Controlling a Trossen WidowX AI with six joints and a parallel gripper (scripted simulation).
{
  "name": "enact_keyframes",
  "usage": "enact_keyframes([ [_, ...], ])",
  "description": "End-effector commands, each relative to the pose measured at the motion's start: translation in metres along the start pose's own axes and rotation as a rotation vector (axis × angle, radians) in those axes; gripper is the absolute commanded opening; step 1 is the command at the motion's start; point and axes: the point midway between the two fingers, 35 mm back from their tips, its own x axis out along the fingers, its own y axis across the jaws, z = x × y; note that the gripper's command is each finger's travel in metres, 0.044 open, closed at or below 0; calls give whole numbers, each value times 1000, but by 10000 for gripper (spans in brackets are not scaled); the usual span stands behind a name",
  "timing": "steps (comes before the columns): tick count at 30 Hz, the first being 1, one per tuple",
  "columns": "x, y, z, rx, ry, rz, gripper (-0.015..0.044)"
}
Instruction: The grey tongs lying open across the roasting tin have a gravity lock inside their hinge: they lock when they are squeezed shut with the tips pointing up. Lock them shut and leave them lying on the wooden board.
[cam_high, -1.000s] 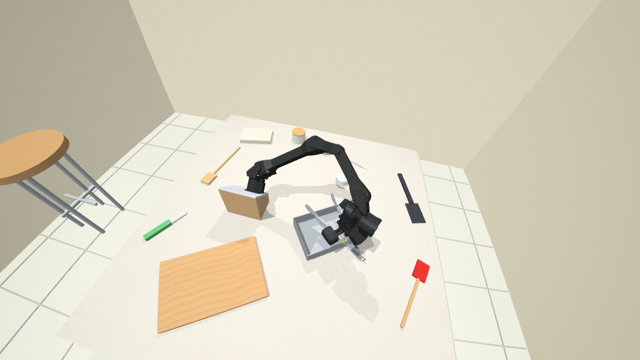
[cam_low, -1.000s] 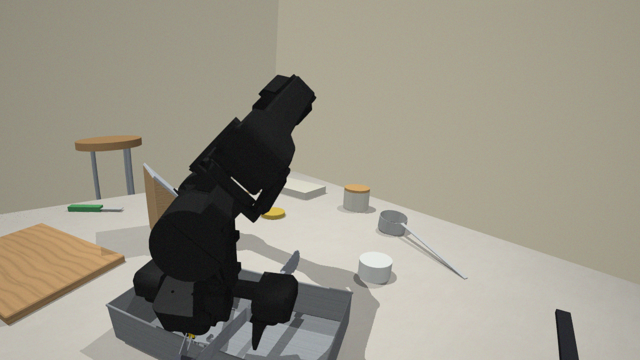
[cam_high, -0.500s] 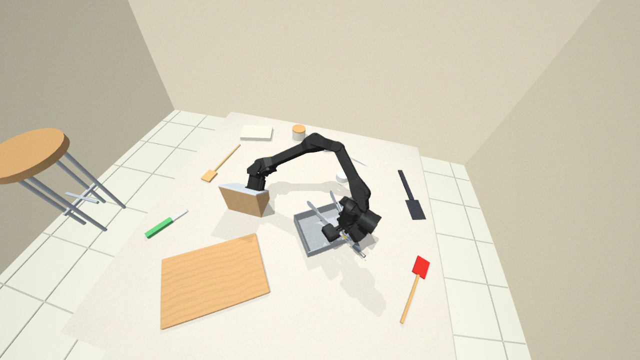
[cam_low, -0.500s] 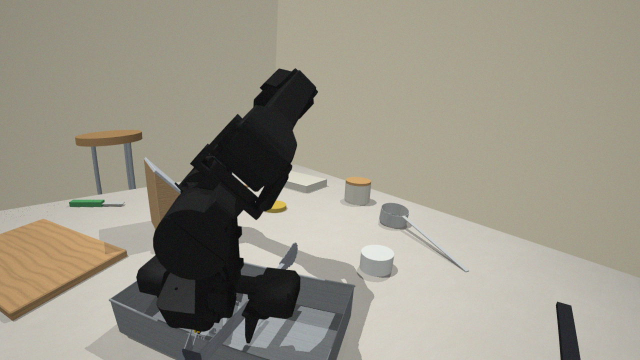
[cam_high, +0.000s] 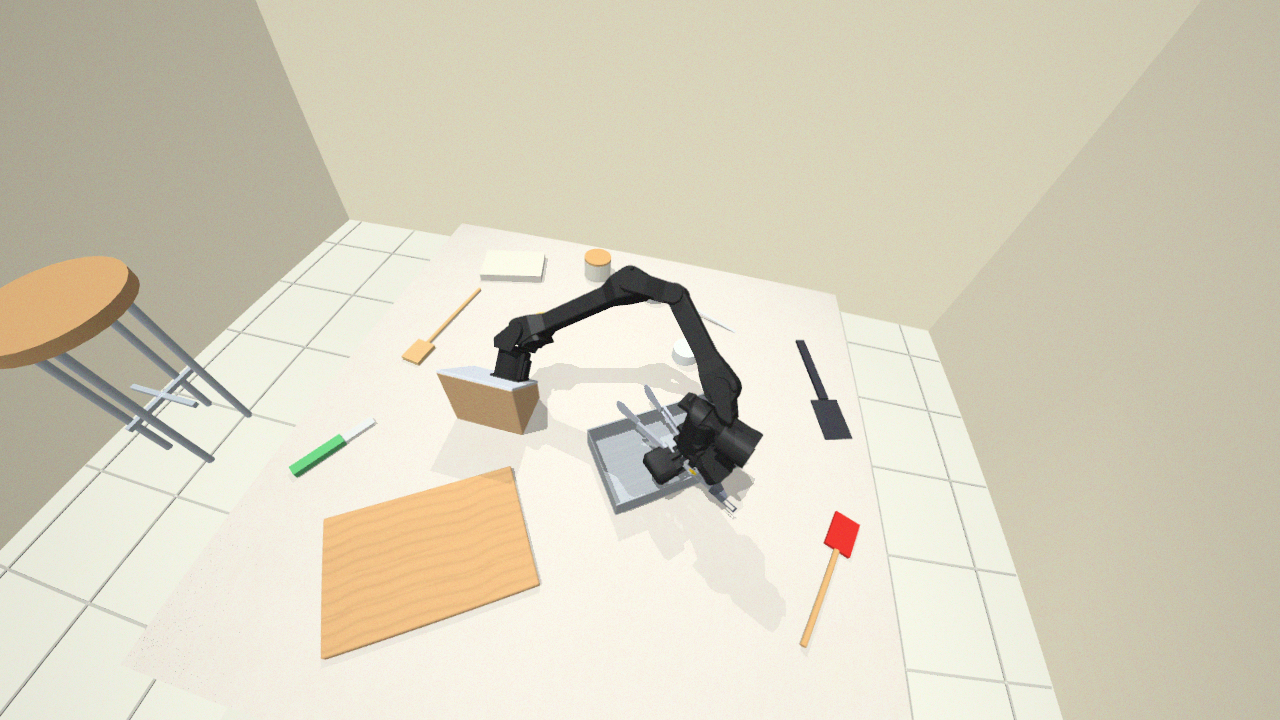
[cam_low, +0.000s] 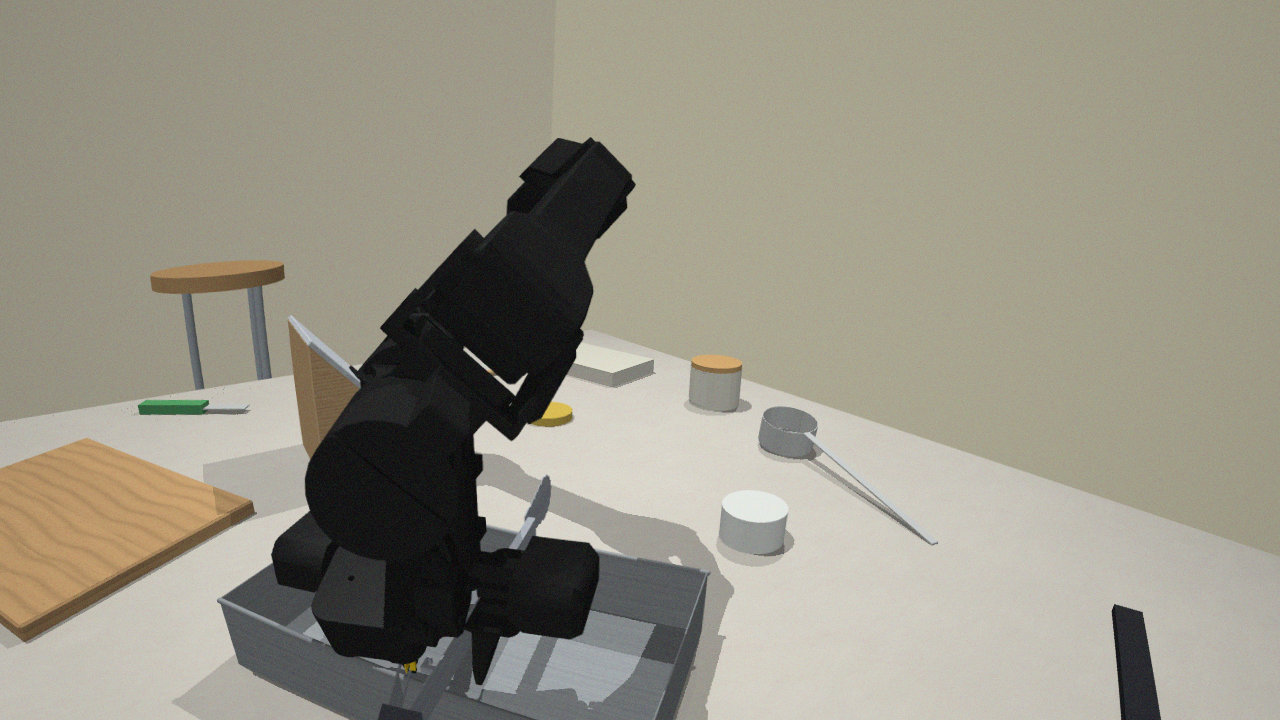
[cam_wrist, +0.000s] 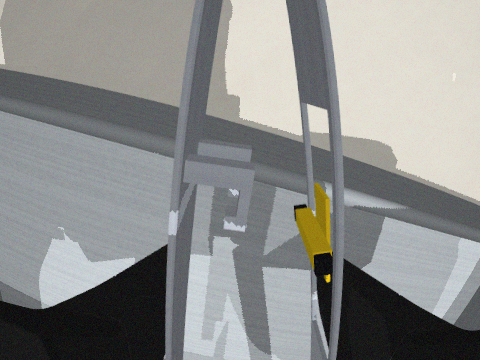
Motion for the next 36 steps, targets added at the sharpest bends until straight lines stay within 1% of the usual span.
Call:
enact_keyframes([
  [1, 0, 1, 0, -1, 1, 4, 188],
  [27, 0, 1, 0, -1, 1, 4, 15],
  [33, 0, 1, 0, -1, 1, 4, -143],
  [36, -13, 2, 2, 9, -2, 5, -150],
])
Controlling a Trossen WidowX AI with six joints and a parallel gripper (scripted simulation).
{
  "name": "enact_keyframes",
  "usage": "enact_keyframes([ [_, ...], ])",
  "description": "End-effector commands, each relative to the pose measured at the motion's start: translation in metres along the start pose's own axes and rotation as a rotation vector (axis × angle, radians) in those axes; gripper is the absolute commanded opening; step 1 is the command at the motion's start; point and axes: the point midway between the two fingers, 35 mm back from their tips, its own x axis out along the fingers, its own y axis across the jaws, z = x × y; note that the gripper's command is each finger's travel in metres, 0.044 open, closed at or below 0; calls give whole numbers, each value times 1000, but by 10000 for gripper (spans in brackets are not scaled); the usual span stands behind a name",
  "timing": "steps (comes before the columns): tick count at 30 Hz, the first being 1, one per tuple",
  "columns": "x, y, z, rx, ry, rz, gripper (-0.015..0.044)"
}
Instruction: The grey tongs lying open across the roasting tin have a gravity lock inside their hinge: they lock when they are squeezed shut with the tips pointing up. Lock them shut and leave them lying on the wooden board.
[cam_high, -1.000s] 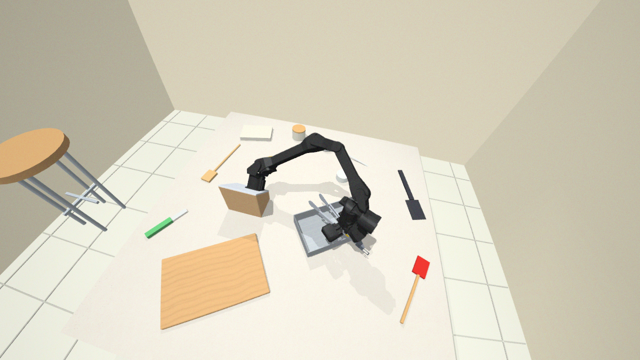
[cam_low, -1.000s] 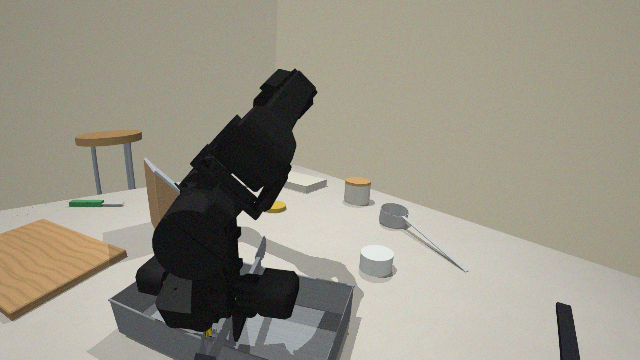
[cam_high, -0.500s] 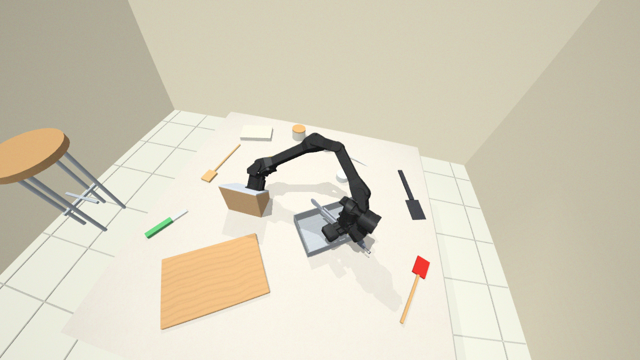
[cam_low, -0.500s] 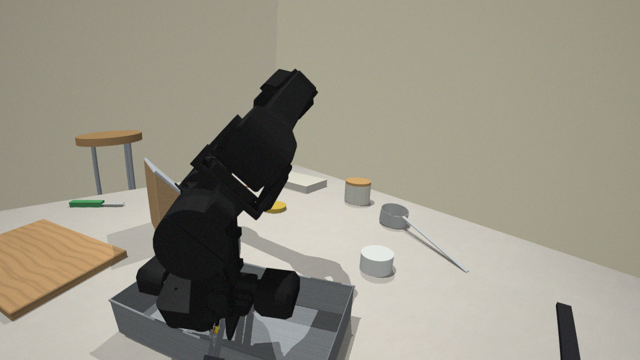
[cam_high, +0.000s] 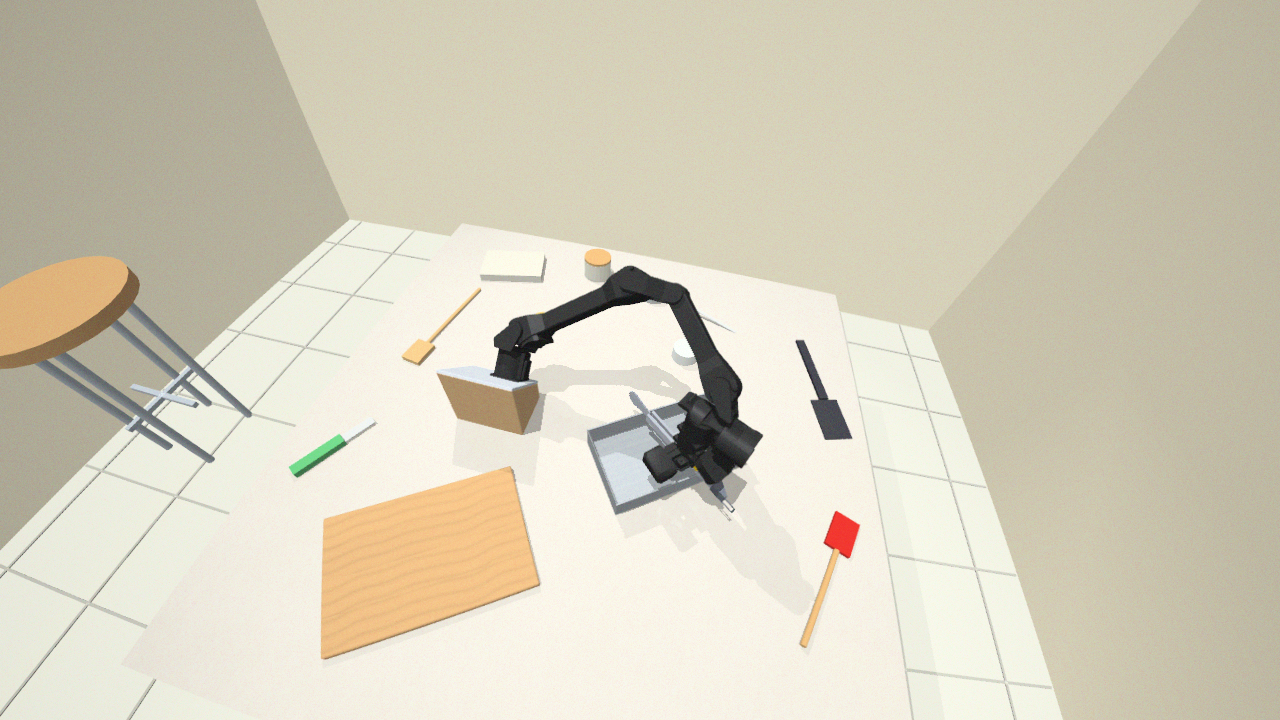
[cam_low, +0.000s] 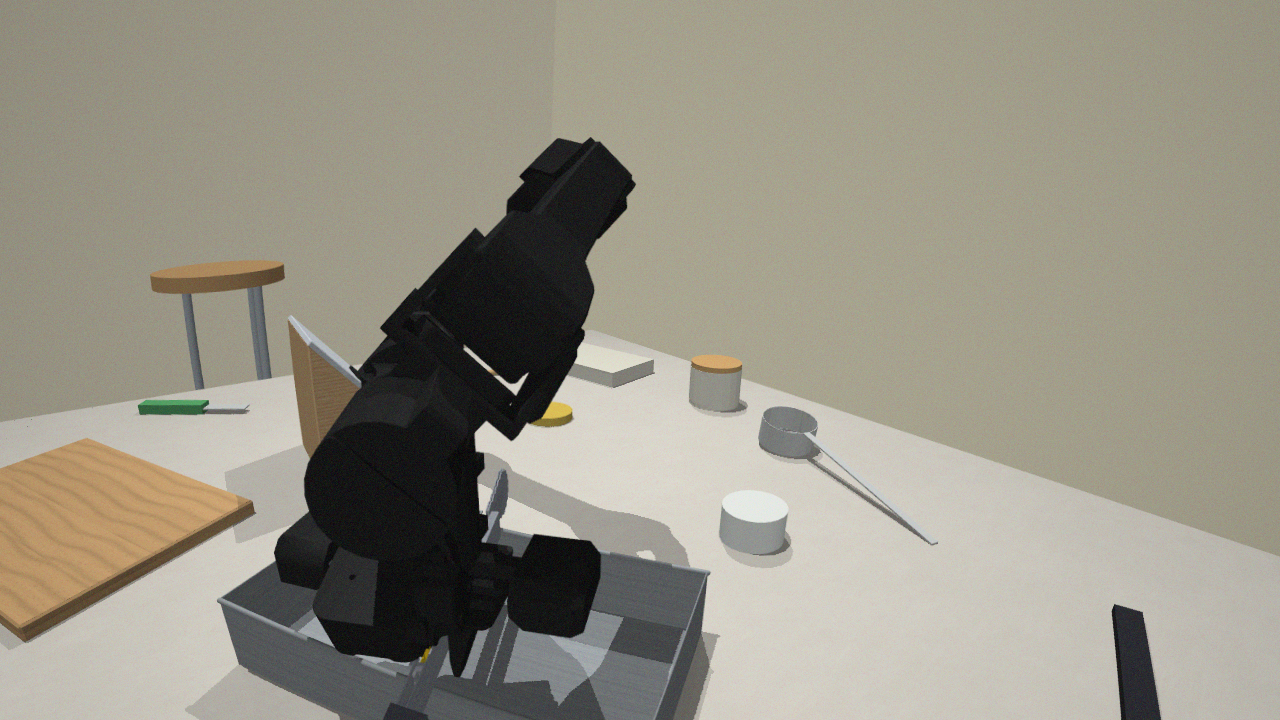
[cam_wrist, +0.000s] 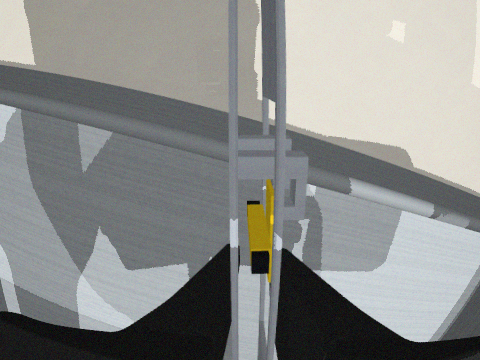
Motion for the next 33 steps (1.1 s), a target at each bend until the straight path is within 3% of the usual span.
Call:
enact_keyframes([
  [1, -21, 1, 6, 7, -14, 4, -150],
  [9, -124, -2, 1, 84, -18, 20, -150],
  [25, -121, -2, -1, 89, -6, 18, -150],
  [33, -129, -50, 20, -3, -24, 2, -150],
])
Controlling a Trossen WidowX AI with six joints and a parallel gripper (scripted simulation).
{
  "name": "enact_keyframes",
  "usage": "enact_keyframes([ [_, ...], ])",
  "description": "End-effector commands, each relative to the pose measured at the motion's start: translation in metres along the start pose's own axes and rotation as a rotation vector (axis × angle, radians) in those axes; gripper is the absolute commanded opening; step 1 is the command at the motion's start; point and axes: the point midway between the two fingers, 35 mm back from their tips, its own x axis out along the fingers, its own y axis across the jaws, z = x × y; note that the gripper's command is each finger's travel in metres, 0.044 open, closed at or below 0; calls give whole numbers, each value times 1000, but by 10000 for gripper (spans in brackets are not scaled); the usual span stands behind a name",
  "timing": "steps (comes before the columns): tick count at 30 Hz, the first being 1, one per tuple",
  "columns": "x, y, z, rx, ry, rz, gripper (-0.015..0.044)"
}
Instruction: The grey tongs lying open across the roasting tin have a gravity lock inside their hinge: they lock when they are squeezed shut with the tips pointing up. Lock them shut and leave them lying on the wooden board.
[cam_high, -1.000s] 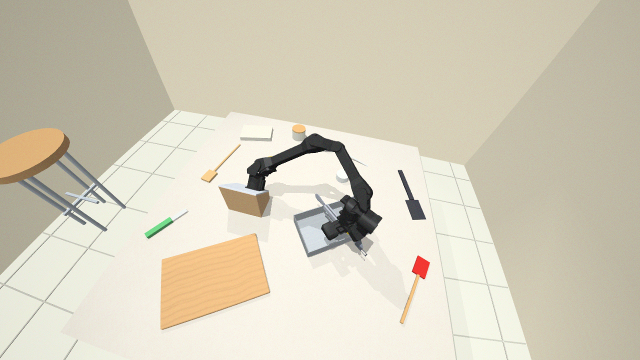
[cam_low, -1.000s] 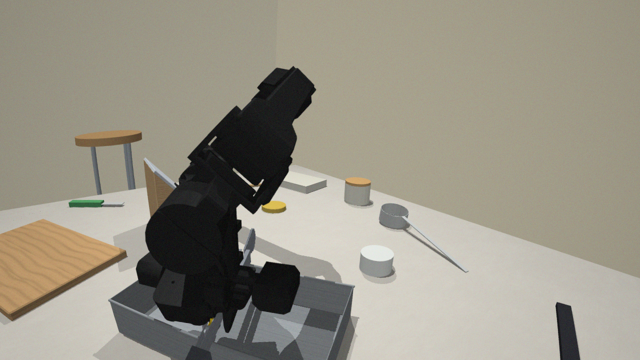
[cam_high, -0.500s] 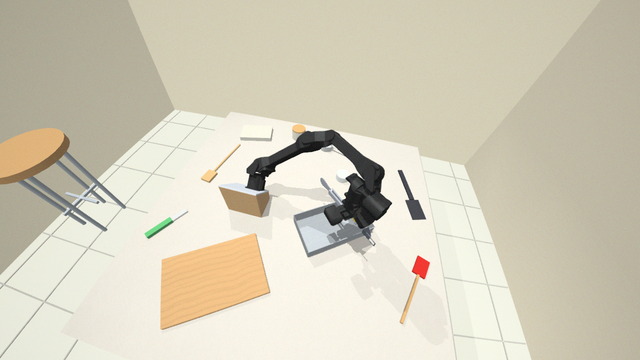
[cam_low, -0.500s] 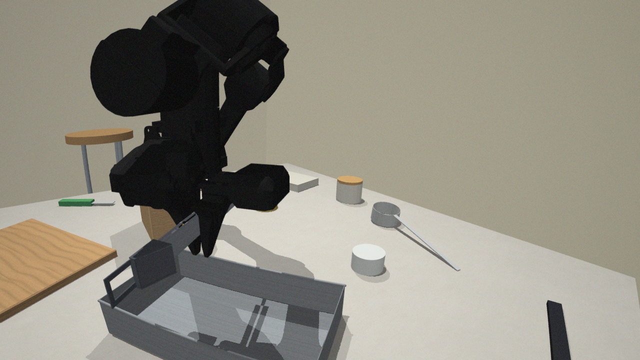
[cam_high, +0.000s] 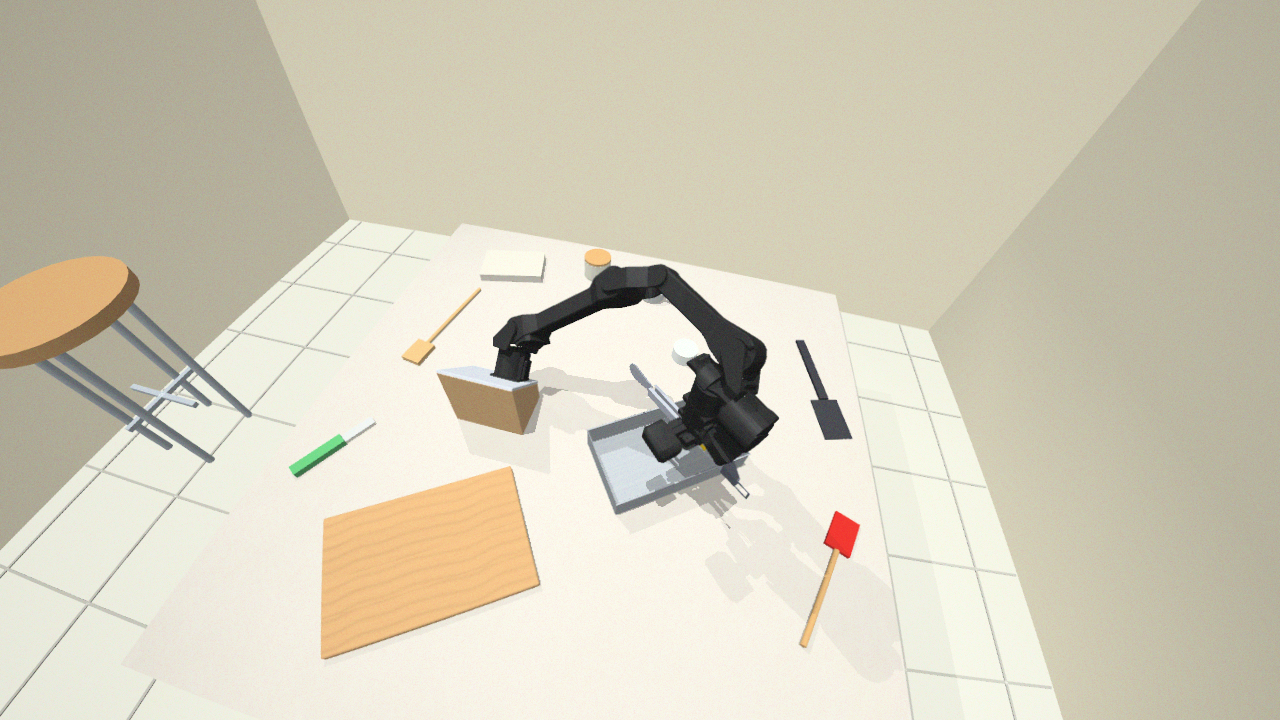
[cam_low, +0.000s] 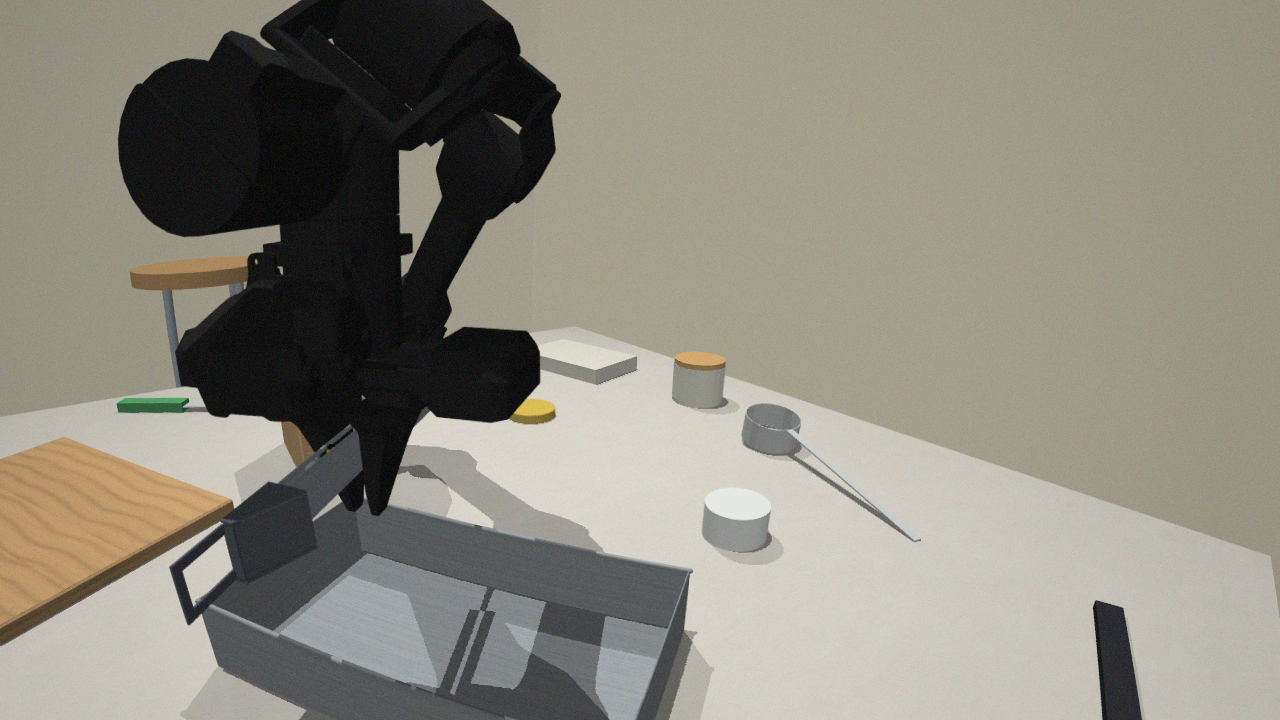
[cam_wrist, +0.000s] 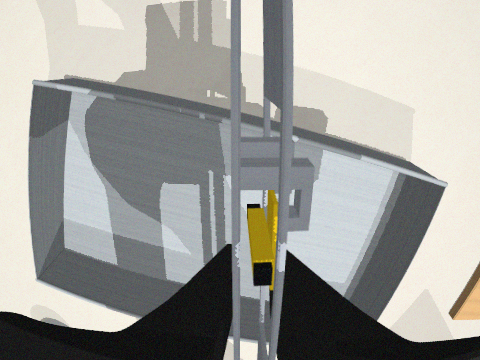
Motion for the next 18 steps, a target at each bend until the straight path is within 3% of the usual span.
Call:
enact_keyframes([
  [1, -10, -35, 16, -52, -23, -4, -150],
  [18, -19, -179, 47, -383, -27, -28, -150],
])
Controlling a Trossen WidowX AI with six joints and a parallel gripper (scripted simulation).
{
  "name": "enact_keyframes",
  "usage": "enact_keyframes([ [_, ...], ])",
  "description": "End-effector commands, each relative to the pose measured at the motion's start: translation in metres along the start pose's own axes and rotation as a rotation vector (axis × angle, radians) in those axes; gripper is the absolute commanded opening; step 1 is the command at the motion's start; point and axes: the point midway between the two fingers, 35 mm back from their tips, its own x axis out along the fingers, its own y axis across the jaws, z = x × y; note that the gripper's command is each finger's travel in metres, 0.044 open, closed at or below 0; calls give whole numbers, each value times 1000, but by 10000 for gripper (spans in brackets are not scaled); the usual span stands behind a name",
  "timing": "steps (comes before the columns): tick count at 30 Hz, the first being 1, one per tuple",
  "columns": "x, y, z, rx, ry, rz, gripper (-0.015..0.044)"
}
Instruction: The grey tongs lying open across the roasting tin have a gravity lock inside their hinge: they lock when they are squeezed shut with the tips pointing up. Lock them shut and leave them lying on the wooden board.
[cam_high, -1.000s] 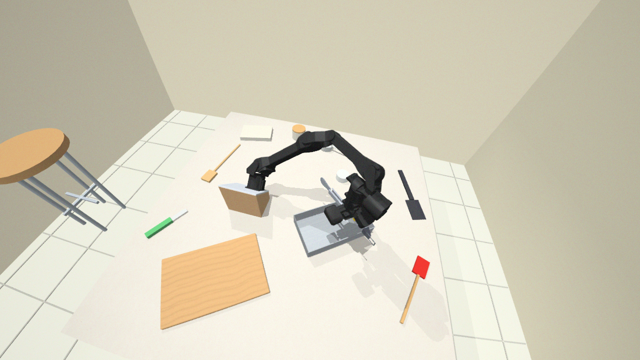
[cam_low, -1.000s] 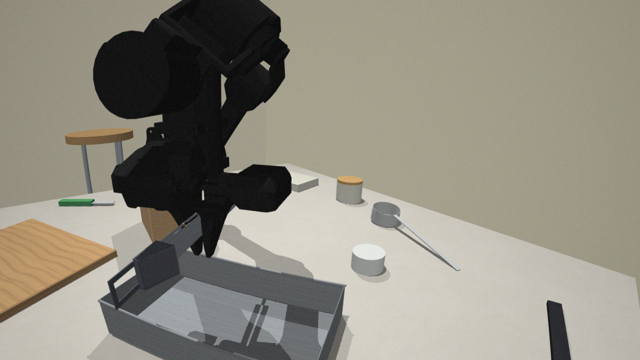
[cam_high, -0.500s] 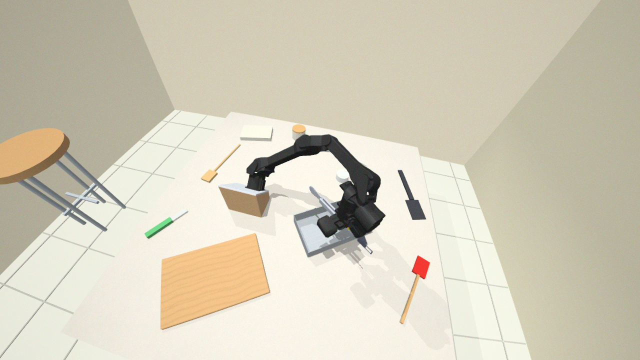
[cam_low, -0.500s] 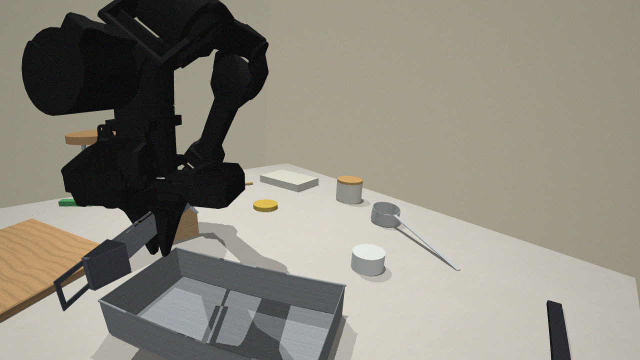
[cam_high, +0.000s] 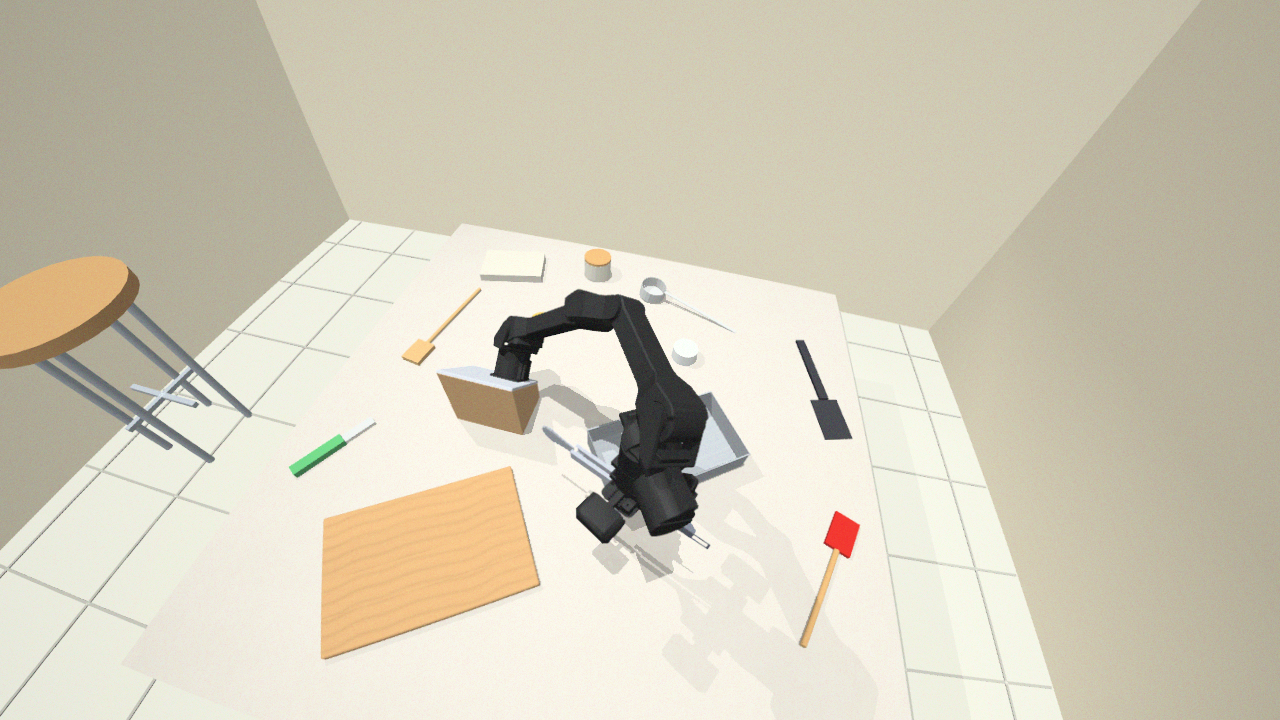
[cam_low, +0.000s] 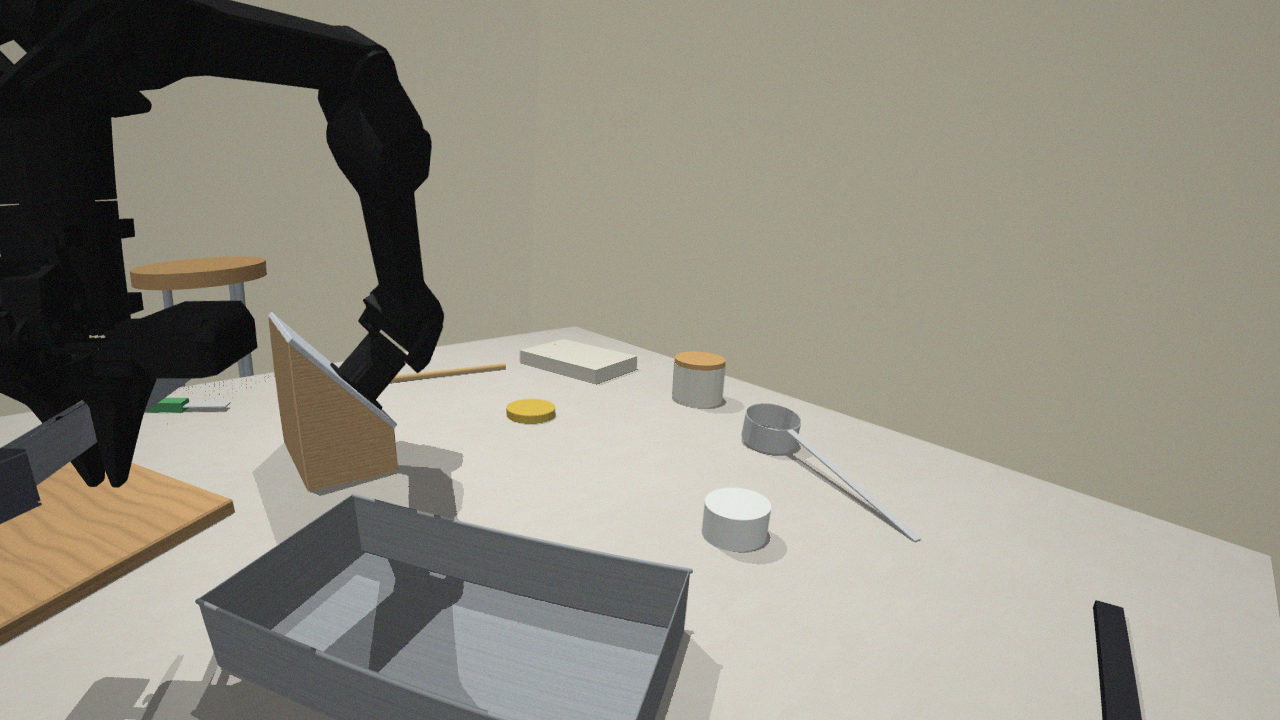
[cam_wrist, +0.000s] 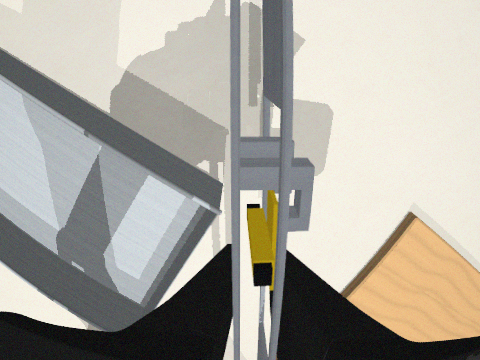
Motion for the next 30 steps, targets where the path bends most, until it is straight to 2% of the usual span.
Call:
enact_keyframes([
  [1, -3, -36, -6, -91, -11, -8, -150],
  [10, 4, -104, -30, -269, -2, 1, -150],
  [22, 4, -111, -33, -287, -2, 1, -150],
  [30, -5, -152, -66, -388, -7, -16, -150],
])
